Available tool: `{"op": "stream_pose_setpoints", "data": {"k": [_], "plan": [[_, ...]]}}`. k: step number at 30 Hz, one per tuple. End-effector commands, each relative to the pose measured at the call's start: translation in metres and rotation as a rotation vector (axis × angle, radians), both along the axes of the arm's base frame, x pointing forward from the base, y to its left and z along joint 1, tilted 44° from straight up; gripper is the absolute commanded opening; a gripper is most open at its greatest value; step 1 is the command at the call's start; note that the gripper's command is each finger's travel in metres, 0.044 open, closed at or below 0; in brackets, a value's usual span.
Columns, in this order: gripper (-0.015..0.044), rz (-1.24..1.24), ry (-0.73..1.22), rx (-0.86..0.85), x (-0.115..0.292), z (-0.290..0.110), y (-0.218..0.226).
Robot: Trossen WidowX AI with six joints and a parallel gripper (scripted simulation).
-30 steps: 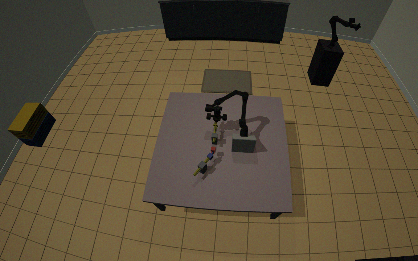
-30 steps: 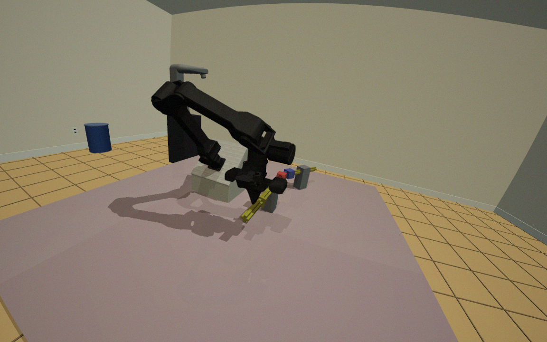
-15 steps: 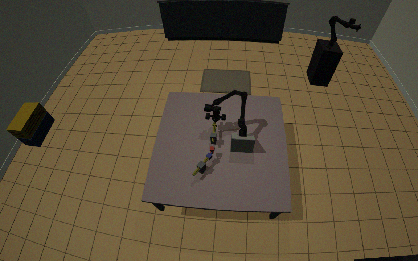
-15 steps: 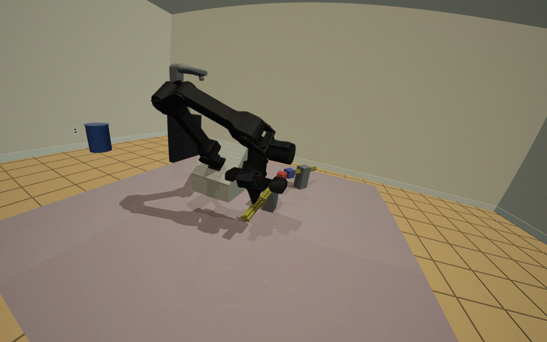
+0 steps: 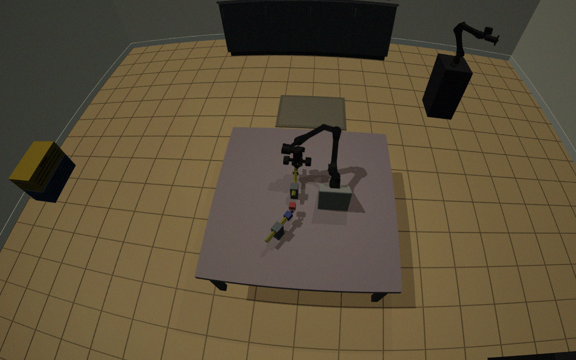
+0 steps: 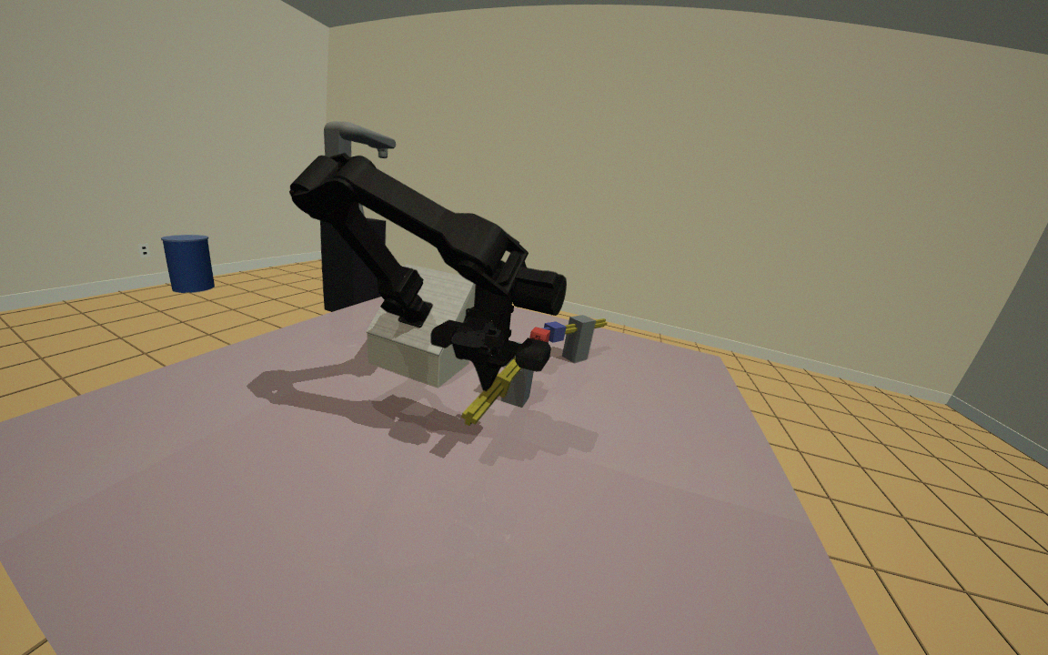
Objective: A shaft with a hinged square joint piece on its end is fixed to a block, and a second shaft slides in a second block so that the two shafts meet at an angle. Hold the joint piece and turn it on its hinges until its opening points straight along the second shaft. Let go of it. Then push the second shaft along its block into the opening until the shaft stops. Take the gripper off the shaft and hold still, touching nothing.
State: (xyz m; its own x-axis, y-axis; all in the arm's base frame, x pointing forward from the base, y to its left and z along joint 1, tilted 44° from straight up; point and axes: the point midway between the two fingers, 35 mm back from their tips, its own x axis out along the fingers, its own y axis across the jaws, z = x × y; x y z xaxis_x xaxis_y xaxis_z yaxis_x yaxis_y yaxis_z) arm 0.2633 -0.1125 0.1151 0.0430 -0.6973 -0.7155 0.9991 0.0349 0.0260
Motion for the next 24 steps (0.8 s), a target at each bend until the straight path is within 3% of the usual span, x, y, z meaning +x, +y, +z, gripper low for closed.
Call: {"op": "stream_pose_setpoints", "data": {"k": [1, 15, 22, 24], "plan": [[0.0000, 0.000, 0.000, 0.000, -0.001, -0.003, -0.003], [0.0000, 0.000, -0.001, 0.000, -0.001, -0.003, -0.003], [0.0000, -0.022, 0.014, 0.000, -0.001, 0.018, 0.018], [0.0053, -0.006, 0.030, 0.000, -0.001, 0.019, 0.019]]}}
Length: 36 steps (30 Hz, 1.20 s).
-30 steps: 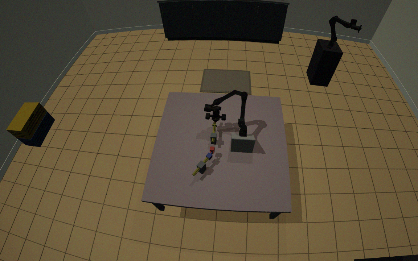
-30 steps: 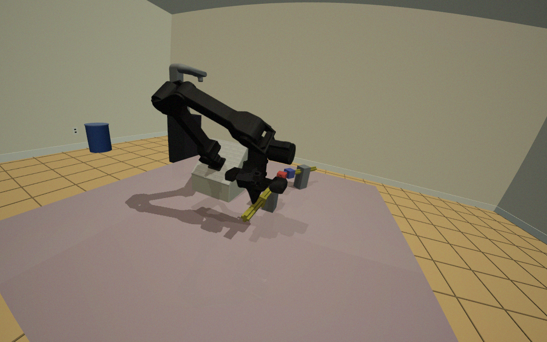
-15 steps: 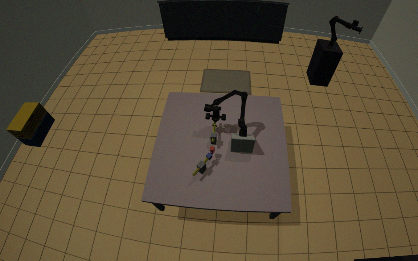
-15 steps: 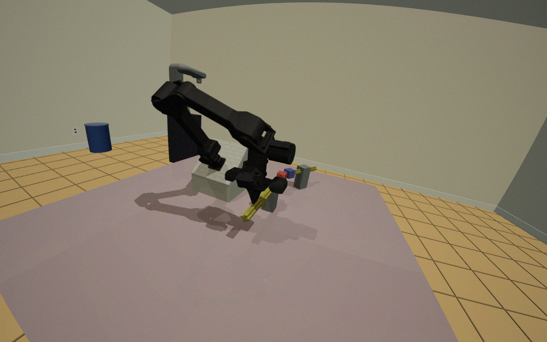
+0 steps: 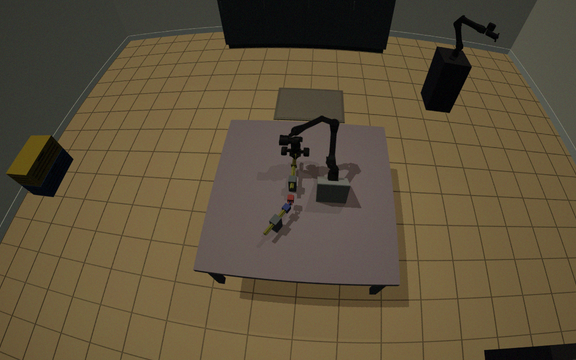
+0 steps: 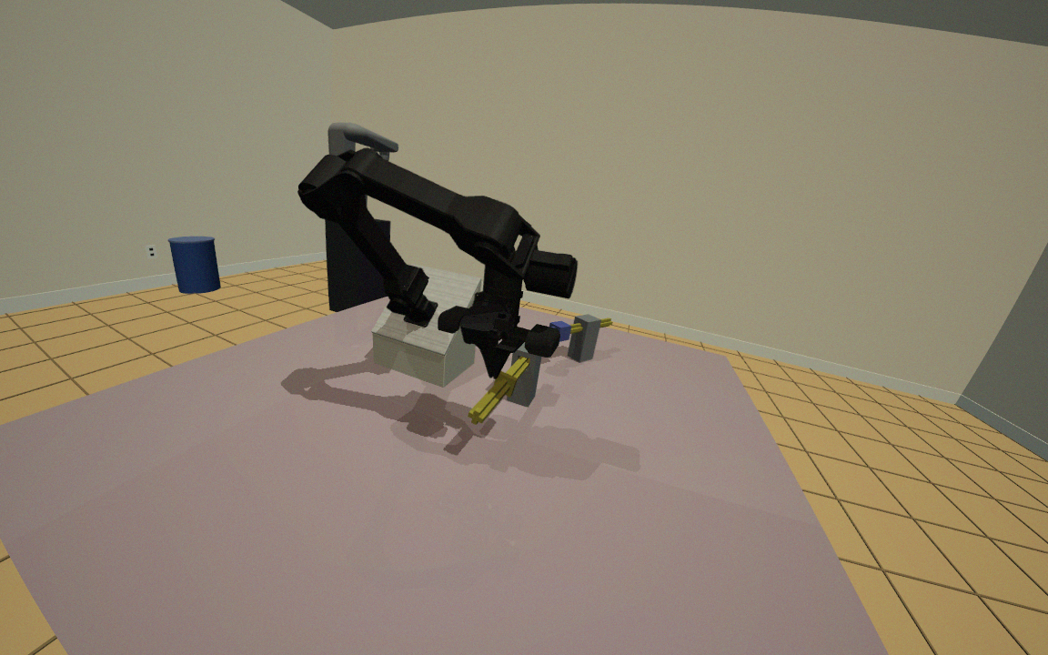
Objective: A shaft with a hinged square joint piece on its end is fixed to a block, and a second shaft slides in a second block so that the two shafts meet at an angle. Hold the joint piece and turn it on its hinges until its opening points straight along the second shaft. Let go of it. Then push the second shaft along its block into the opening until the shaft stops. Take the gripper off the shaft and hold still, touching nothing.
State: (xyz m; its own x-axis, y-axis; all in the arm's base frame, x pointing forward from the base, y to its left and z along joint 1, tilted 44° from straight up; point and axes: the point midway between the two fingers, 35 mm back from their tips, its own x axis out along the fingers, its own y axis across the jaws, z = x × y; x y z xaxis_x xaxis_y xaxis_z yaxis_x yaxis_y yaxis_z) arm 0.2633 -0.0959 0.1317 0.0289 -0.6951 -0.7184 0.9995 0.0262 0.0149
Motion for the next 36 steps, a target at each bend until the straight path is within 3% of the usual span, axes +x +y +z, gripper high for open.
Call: {"op": "stream_pose_setpoints", "data": {"k": [1, 15, 36], "plan": [[0.0079, 0.024, 0.038, -0.004, 0.000, 0.004, 0.004], [0.0440, 0.374, 0.360, -0.009, 0.003, 0.027, 0.030], [0.0440, 0.876, 0.840, -0.033, -0.001, 0.064, 0.065]]}}
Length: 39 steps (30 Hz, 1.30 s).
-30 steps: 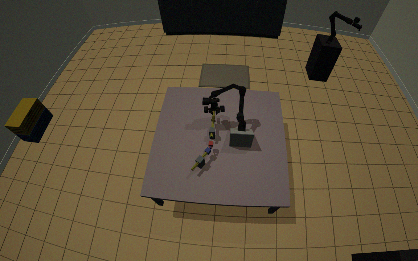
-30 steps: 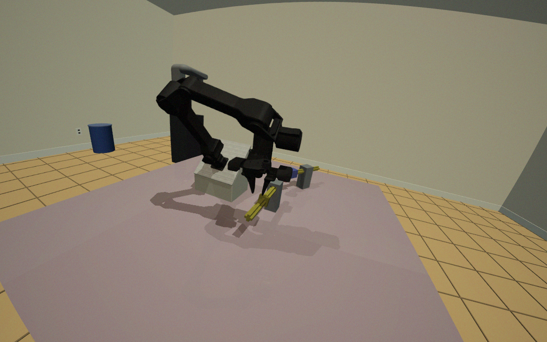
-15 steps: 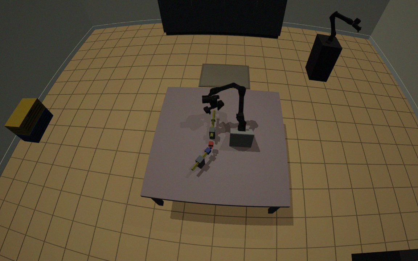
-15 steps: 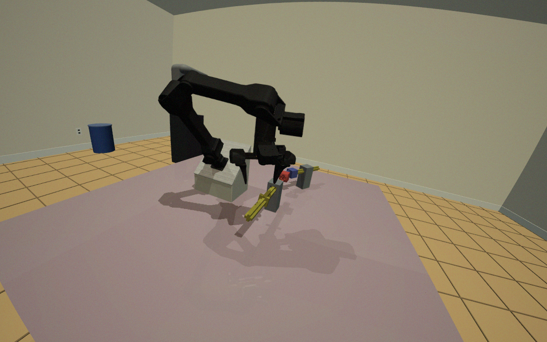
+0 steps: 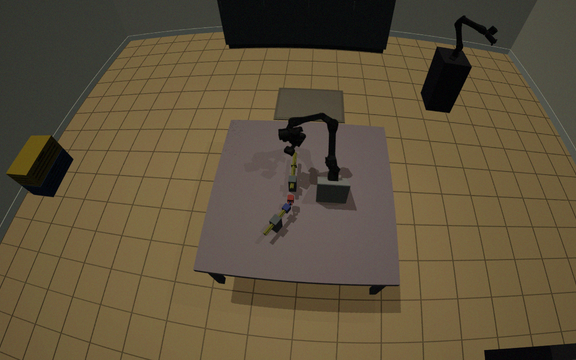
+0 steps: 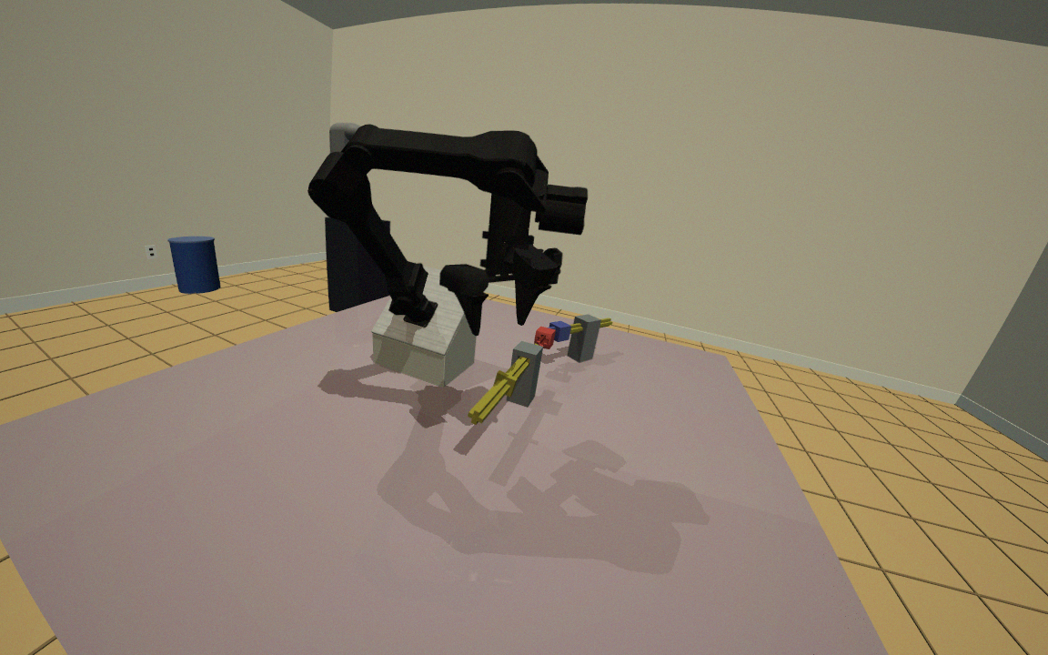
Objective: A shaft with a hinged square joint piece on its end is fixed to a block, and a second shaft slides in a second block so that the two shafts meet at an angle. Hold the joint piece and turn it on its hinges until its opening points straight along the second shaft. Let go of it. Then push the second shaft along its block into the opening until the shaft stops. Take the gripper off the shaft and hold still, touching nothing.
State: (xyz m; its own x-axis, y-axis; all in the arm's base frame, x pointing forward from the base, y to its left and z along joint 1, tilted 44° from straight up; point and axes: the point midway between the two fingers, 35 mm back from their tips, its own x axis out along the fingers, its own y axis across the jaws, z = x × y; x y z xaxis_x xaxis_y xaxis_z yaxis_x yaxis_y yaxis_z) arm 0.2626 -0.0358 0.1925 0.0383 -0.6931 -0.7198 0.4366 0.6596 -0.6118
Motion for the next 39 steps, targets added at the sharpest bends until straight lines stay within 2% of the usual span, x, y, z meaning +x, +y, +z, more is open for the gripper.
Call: {"op": "stream_pose_setpoints", "data": {"k": [1, 9, 39], "plan": [[0.0440, 0.082, 0.088, -0.003, -0.001, 0.005, 0.006], [0.0440, 0.071, 0.077, 0.006, 0.000, 0.002, 0.008], [0.0440, -0.706, -0.435, 0.403, 0.014, -0.133, 0.084]]}}
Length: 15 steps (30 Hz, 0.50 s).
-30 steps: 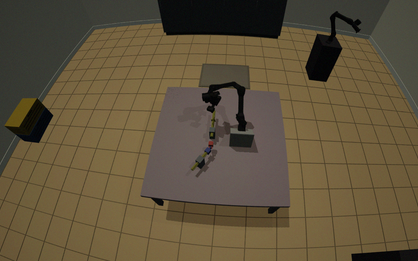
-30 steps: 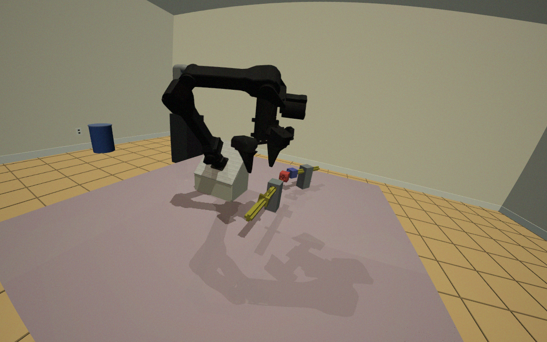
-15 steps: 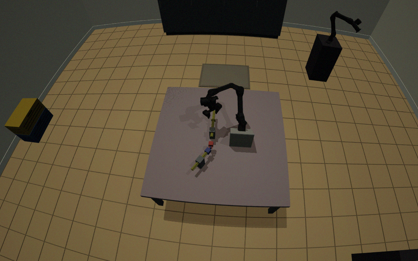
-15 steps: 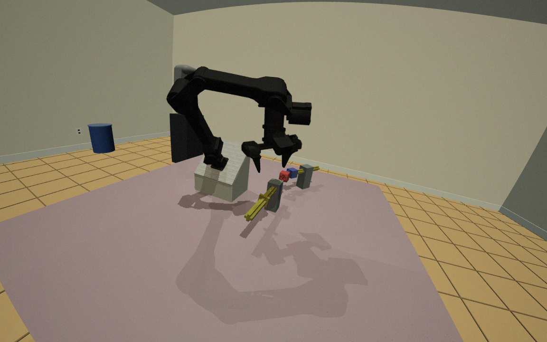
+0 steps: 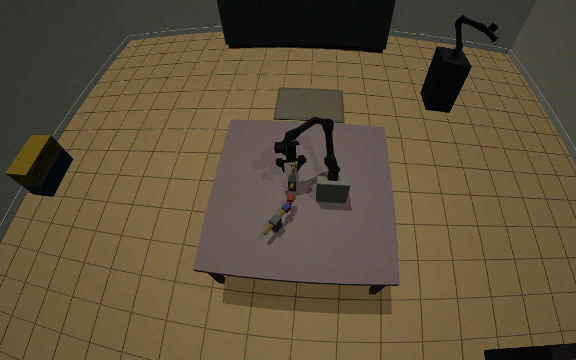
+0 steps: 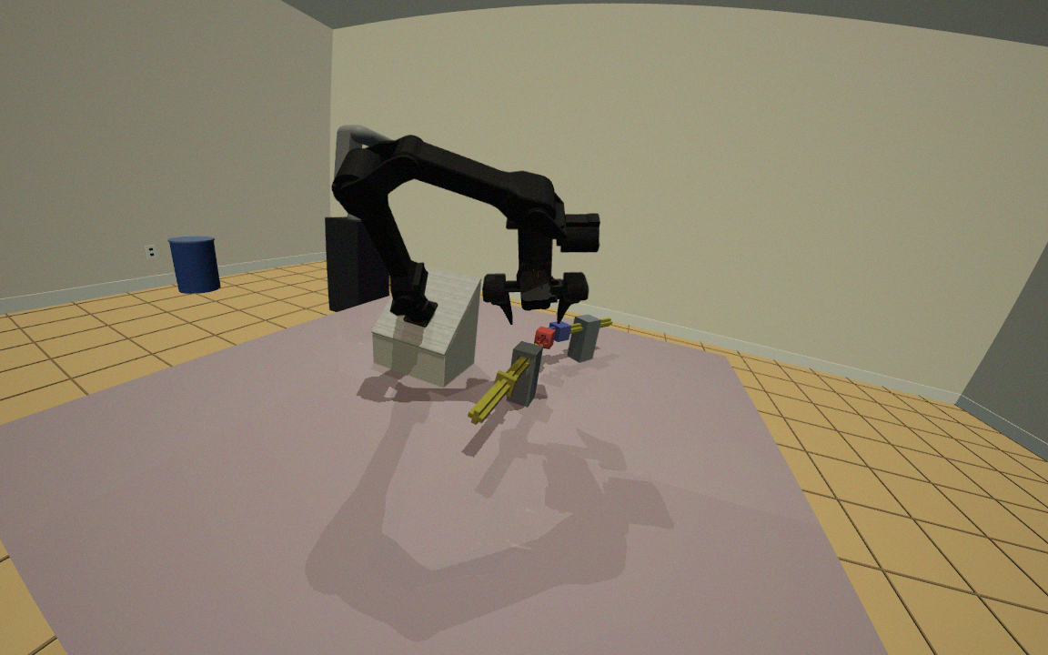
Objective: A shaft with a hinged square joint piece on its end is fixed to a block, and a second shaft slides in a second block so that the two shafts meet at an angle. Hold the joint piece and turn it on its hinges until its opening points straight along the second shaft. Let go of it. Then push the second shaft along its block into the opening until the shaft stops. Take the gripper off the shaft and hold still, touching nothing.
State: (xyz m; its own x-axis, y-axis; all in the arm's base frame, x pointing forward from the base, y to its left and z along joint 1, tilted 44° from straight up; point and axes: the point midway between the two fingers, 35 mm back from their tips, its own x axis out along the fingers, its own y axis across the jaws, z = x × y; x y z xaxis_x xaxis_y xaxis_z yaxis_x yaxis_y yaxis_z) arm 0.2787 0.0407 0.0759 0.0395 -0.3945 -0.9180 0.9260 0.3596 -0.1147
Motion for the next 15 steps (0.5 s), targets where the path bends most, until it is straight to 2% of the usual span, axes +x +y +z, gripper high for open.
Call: {"op": "stream_pose_setpoints", "data": {"k": [1, 9, 15], "plan": [[0.0440, -0.117, -0.031, 0.056, -0.003, -0.020, 0.010], [0.0440, -0.344, -0.096, 0.164, -0.007, -0.051, 0.030], [0.0440, -0.362, -0.100, 0.173, -0.007, -0.053, 0.032]]}}
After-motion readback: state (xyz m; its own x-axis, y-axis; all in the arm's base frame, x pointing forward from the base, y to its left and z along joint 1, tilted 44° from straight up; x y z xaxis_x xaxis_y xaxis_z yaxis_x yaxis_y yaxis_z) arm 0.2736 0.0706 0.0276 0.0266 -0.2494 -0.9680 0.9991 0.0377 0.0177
